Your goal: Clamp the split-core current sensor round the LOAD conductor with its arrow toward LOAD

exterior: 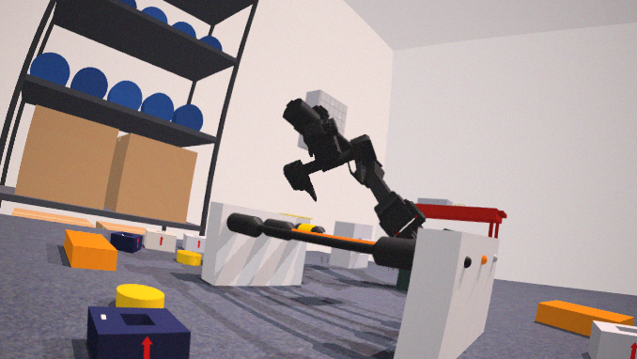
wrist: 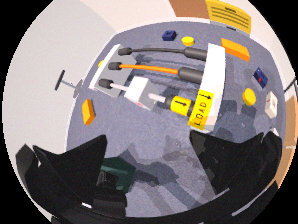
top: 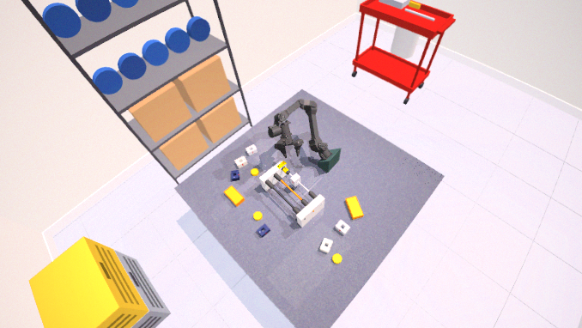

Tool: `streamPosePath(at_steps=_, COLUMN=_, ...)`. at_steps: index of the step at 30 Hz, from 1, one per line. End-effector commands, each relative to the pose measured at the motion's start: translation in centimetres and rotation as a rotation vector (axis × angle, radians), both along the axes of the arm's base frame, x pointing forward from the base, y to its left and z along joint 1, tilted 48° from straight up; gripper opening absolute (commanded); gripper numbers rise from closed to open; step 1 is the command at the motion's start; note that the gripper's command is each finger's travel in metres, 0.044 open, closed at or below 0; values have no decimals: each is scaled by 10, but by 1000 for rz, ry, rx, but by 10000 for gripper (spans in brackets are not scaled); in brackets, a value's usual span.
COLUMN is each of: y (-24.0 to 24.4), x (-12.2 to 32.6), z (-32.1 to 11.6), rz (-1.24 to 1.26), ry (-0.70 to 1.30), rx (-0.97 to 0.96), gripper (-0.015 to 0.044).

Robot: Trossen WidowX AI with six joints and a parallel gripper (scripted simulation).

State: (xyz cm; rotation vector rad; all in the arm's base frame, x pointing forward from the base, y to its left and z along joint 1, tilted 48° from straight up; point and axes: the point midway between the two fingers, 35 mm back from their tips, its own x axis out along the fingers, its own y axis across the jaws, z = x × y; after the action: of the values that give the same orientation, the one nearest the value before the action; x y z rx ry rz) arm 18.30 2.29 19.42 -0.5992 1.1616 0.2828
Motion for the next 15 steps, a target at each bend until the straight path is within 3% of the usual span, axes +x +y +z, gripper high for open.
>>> streamPosePath(at_steps=1, y=-8, x=-20, z=13, rz=595, ry=-118, rx=-171, gripper=440)
streamPosePath(at_steps=11, y=-8, x=-20, z=13, rz=595, ry=-118, rx=-171, gripper=440)
streamPosePath(at_steps=12, y=-7, x=-15, z=13, rz=477, ry=-90, rx=-127, gripper=440)
streamPosePath(at_steps=15, y=-7, x=-15, z=13, rz=477, ry=-90, rx=-127, gripper=440)
